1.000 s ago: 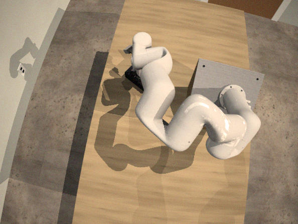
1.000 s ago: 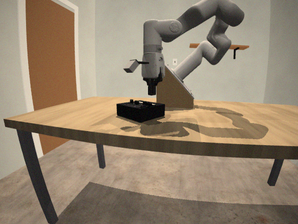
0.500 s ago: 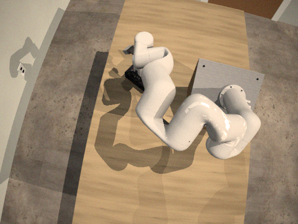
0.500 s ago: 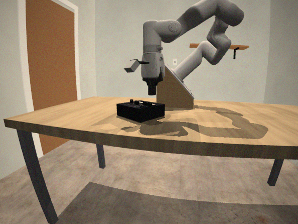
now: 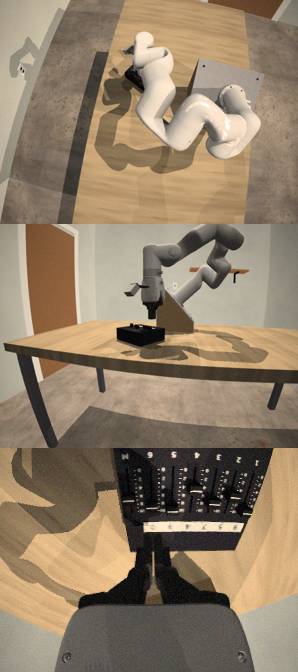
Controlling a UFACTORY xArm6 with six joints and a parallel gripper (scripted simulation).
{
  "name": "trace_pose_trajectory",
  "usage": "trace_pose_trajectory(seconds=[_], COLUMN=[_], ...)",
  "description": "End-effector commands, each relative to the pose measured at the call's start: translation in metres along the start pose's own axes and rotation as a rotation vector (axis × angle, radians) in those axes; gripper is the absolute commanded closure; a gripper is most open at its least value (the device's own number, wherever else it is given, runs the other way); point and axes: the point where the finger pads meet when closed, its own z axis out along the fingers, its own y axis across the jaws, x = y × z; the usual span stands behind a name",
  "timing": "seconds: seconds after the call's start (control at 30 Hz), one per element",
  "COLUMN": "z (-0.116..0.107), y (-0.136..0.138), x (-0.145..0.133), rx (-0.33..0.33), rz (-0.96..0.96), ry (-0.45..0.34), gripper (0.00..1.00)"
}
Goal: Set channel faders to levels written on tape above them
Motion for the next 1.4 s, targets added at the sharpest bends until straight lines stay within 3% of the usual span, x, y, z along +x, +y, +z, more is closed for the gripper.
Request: trace_pose_trajectory(seconds=[0.0,1.37], z=[-0.001,0.018], y=[0.0,0.0], x=[0.001,0.001], rx=[0.0,0.0], rz=[-0.001,-0.001], ry=[0.003,0.004], gripper=[1.0,1.0])
